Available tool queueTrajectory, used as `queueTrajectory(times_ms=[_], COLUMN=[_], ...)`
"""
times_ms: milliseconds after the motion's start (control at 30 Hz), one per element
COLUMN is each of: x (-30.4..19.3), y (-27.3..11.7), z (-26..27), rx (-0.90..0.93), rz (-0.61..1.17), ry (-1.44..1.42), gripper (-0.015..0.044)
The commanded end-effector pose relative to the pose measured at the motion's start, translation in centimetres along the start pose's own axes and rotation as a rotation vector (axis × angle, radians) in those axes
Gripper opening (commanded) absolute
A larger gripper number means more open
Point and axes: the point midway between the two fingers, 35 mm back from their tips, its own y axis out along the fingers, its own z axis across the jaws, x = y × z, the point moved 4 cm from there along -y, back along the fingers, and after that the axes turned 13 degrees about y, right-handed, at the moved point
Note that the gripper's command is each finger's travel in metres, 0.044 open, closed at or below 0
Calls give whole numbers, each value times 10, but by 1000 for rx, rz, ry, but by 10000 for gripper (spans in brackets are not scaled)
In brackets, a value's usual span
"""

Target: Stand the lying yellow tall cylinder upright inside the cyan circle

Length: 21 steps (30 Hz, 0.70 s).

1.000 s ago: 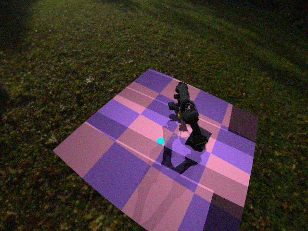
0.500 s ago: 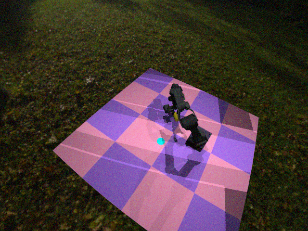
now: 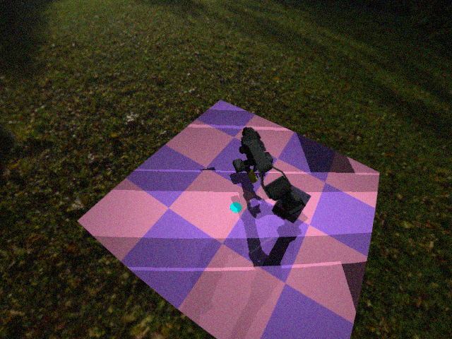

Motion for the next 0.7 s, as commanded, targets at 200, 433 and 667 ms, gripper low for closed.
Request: queueTrajectory(times_ms=[200,433,667], x=[-25,-43,-62], y=[-3,-5,-5], z=[23,37,50], rx=[7,12,17], rz=[0,4,10], ry=[-62,-107,-153], gripper=[105,105,105])
